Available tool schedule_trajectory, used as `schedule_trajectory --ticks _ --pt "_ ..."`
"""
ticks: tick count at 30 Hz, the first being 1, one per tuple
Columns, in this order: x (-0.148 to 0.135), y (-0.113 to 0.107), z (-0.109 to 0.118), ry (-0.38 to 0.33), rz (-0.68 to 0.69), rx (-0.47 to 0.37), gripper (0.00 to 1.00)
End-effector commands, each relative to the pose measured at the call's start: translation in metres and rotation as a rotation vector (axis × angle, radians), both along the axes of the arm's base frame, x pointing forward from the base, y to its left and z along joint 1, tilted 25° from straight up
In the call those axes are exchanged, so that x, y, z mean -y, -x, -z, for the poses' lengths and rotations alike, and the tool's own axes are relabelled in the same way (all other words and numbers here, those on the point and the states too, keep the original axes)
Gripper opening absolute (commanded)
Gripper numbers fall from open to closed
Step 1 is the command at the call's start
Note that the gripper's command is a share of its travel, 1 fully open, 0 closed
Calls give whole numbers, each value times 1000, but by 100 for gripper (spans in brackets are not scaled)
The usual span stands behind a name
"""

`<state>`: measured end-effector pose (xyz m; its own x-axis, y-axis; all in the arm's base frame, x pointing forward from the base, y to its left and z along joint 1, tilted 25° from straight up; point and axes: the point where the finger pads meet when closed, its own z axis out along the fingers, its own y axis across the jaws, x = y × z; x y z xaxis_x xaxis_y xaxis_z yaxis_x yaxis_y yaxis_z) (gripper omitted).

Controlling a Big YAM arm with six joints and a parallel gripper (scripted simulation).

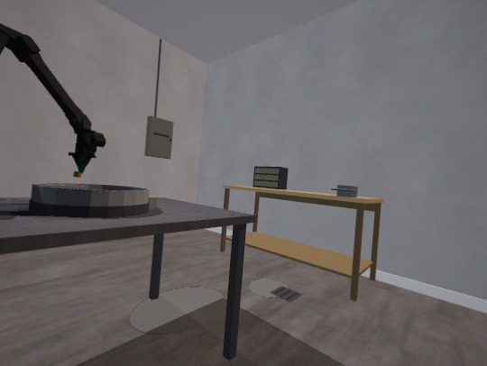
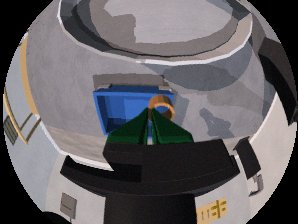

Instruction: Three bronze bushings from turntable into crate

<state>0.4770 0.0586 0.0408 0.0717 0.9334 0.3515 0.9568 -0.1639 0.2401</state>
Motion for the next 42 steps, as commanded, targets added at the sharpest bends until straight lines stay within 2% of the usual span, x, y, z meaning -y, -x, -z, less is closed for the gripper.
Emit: schedule_trajectory --ticks 1,4,11,17,20,21,25,42 --pt "-25 -34 -20 -16 68 -15 0" --pt "-28 -39 -24 -17 75 -15 0" --pt "-67 -64 -45 -18 68 -13 0" --pt "-81 -74 -53 -18 68 -12 0" --pt "-80 -75 -54 -19 73 -12 0" --pt "-68 -79 -55 -19 97 -10 0" --pt "-75 -80 -56 -21 86 -7 0" --pt "-75 -80 -57 -20 82 -3 0"
